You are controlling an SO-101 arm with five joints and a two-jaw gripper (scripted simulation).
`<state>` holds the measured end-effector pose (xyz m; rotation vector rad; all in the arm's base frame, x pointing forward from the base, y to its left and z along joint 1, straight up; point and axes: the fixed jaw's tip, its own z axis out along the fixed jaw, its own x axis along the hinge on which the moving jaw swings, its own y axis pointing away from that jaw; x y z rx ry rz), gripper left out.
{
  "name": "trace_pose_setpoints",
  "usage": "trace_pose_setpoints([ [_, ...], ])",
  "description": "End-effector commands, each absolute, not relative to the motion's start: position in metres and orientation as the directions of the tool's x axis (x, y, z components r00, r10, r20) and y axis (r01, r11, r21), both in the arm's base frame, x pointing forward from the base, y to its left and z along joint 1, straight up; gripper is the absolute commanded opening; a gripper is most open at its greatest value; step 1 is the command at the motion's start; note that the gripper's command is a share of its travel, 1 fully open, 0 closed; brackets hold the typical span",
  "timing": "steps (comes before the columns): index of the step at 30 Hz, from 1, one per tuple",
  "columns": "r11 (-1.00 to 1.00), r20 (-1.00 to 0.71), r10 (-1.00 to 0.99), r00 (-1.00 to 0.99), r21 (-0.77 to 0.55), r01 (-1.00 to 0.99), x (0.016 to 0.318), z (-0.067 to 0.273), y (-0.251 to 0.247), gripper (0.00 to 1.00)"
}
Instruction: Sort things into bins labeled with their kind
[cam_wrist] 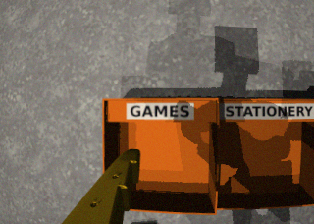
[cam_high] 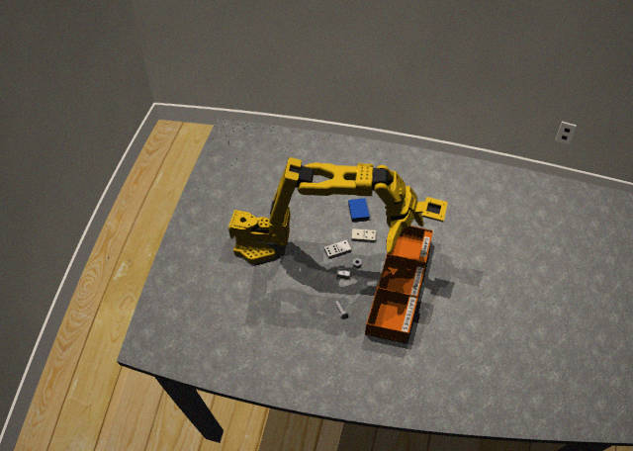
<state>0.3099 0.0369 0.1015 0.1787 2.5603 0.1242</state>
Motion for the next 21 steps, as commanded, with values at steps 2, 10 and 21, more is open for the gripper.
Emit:
trace_pose_setpoints([
  [2,0.986,-0.567,0.156,-0.809,0.139,0.093,0.3125,0.1137,0.0397,1.00],
  [10,0.986,-0.567,0.156,-0.809,0.139,0.093,0.3125,0.1137,0.0397,1.00],
  [21,0.986,-0.541,0.154,-0.827,0.132,0.097,0.3120,0.1074,0.0396,1.00],
])
